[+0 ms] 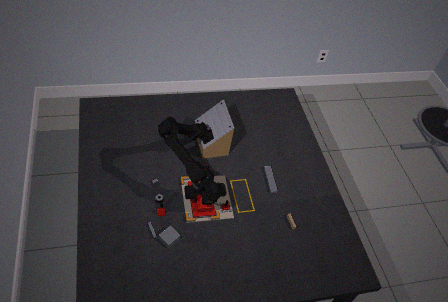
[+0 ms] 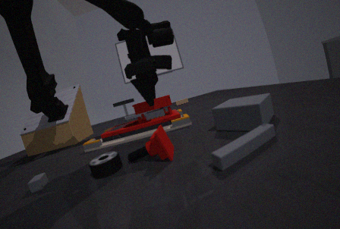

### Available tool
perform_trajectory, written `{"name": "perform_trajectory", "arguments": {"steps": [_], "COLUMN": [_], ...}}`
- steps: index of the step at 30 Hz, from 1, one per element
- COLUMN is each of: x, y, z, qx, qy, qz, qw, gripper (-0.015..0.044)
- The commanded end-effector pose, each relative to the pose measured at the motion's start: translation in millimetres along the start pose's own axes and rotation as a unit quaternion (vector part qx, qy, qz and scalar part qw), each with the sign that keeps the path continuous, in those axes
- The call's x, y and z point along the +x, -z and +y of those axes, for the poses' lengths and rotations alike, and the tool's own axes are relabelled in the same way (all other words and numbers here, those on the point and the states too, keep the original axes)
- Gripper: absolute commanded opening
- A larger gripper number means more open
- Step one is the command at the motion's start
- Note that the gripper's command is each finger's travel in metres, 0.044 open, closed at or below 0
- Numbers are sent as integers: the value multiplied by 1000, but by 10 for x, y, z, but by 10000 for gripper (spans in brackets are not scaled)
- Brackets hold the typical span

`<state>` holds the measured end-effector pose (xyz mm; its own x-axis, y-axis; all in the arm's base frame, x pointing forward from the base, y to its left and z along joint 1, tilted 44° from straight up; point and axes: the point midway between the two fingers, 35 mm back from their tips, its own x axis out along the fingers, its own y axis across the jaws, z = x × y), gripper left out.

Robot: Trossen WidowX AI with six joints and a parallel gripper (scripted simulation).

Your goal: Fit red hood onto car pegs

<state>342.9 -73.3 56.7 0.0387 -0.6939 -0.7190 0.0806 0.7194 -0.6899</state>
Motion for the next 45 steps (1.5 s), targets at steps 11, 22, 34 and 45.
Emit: {"name": "perform_trajectory", "arguments": {"steps": [11, 22, 34, 45], "x": [3, 21, 69, 114], "y": [-2, -1, -2, -2], "z": [-9, -11, -11, -11], "qx": [-3, -3, -3, -3], "qy": [2, 2, 2, 2], "qz": [-1, -1, -1, -1], "qw": [1000, 1000, 1000, 1000], "gripper": [0, 0, 0, 0]}}
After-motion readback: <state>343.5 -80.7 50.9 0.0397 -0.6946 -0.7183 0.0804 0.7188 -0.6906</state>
